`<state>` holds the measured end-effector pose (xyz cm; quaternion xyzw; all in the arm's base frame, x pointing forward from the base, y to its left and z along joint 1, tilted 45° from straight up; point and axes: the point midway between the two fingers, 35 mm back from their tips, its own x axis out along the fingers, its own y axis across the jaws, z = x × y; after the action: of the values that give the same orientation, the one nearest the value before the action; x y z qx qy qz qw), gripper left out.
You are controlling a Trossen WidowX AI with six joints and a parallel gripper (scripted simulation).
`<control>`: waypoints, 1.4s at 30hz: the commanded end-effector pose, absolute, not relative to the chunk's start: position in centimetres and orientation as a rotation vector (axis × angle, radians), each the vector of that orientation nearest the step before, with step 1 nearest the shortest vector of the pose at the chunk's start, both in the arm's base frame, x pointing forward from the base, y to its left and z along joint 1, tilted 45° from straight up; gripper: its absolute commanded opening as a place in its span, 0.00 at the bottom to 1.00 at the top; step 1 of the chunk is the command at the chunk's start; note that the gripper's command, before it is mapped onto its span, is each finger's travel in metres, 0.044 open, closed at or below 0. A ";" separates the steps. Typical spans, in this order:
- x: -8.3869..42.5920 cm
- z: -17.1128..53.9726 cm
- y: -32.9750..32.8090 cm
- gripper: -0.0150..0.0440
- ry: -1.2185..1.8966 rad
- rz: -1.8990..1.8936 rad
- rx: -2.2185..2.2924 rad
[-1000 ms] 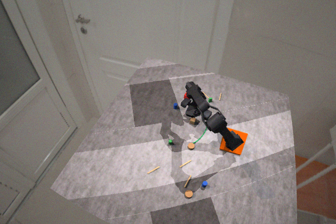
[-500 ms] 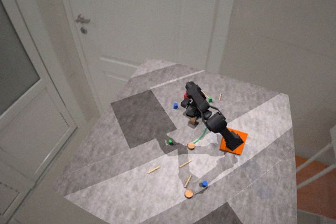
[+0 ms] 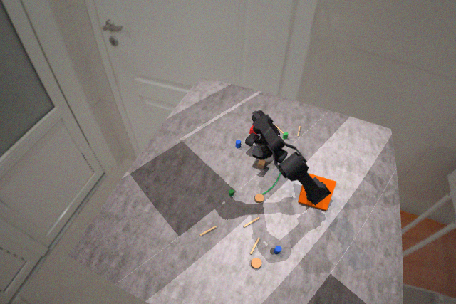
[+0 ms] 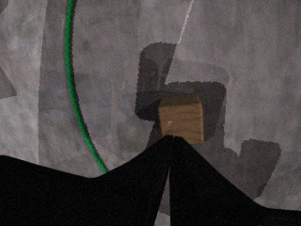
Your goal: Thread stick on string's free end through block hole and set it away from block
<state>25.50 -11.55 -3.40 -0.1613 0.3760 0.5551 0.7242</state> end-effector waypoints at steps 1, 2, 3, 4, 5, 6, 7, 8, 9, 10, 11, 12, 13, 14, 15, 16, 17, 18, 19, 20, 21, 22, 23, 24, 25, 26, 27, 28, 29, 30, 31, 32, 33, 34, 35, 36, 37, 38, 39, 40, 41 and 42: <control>25.5 -3.4 -11.6 0.25 0.830 1.225 -0.356; 25.5 -3.4 -11.6 0.25 0.830 1.225 -0.356; 25.5 -3.4 -11.6 0.25 0.830 1.225 -0.356; 25.5 -3.5 -11.6 0.30 0.841 1.217 -0.341; 25.3 -3.6 -11.8 0.34 0.873 1.191 -0.298; 25.2 -3.9 -12.2 0.39 0.924 1.147 -0.225; 24.9 -4.3 -12.6 0.43 0.986 1.091 -0.136; 24.7 -4.6 -13.0 0.48 1.045 1.032 -0.046; 24.4 -5.0 -13.4 0.52 1.101 0.971 0.044; 24.1 -5.3 -13.8 0.57 1.155 0.908 0.133; 23.8 -5.7 -14.2 0.61 1.206 0.843 0.223; 23.5 -6.0 -14.6 0.65 1.255 0.776 0.313; 23.2 -6.4 -15.0 0.70 1.301 0.707 0.403; 22.9 -6.8 -15.4 0.74 1.344 0.636 0.493; 22.6 -7.1 -15.7 0.79 1.385 0.563 0.582; 22.2 -7.5 -16.1 0.83 1.422 0.488 0.672; 21.9 -7.8 -16.4 0.88 1.457 0.411 0.761; 21.6 -8.2 -16.7 0.92 1.489 0.332 0.850; 21.2 -8.6 -17.1 0.97 1.519 0.251 0.938; 20.8 -8.9 -17.4 1.00 1.545 0.168 1.026; 20.5 -9.3 -17.7 1.00 1.568 0.083 1.113; 20.1 -9.6 -18.0 1.00 1.589 -0.003 1.200; 19.7 -10.0 -18.2 1.00 1.606 -0.092 1.286; 19.3 -10.4 -18.5 1.00 1.620 -0.182 1.372; 18.9 -10.7 -18.8 1.00 1.630 -0.274 1.457; 18.6 -11.0 -19.0 1.00 1.636 -0.350 1.525; 18.4 -11.2 -19.1 1.00 1.639 -0.397 1.565; 18.3 -11.2 -19.1 1.00 1.640 -0.412 1.579; 18.3 -11.2 -19.1 1.00 1.640 -0.412 1.579; 18.3 -11.2 -19.1 1.00 1.640 -0.412 1.579; 18.3 -11.2 -19.1 1.00 1.640 -0.412 1.579; 18.3 -11.2 -19.1 1.00 1.640 -0.412 1.579; 18.3 -11.2 -19.1 1.00 1.640 -0.412 1.579; 18.3 -11.2 -19.1 1.00 1.640 -0.412 1.579; 18.3 -11.2 -19.1 1.00 1.640 -0.412 1.579; 18.3 -11.2 -19.1 1.00 1.640 -0.412 1.579; 18.3 -11.2 -19.1 1.00 1.640 -0.412 1.579; 18.3 -11.2 -19.1 1.00 1.640 -0.412 1.579; 18.3 -11.2 -19.1 1.00 1.640 -0.412 1.579; 18.3 -11.2 -19.1 1.00 1.640 -0.412 1.579; 18.3 -11.2 -19.1 1.00 1.640 -0.412 1.579; 18.3 -11.2 -19.1 1.00 1.640 -0.412 1.579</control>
<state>18.27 -18.79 -11.12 0.6232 0.6505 -0.1514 0.4069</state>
